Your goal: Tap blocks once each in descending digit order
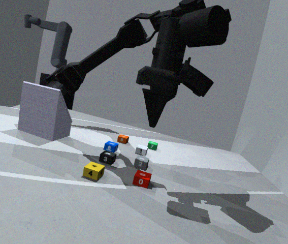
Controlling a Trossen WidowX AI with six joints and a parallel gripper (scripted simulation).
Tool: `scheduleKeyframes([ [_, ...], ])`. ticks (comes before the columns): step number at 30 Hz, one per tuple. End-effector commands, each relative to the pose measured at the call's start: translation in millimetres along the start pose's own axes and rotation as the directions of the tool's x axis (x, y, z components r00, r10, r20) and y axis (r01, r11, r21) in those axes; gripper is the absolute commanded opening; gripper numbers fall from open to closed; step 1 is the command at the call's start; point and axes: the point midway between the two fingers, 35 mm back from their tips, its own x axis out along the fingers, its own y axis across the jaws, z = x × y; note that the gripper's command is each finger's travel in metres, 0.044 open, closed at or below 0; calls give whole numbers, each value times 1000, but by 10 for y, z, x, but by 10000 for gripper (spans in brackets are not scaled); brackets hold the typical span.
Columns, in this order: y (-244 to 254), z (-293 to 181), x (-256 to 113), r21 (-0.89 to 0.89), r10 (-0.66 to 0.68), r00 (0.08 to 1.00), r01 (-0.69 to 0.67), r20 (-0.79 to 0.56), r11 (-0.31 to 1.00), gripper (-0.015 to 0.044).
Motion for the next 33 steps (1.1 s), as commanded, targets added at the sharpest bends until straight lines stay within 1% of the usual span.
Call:
scheduleKeyframes([
  [1, 6, 15, 375, 1, 5, 1000, -5, -6, 1000, 20],
  [3, 19, 0, 673, 0, 7, 1000, -7, -6, 1000, 20],
  [5, 27, -12, 775, 0, 9, 1000, -9, -7, 1000, 20],
  [14, 27, -12, 786, 0, 9, 1000, -9, -7, 1000, 20],
  [33, 34, -14, 1076, 0, 11, 1000, -11, -6, 1000, 20],
])
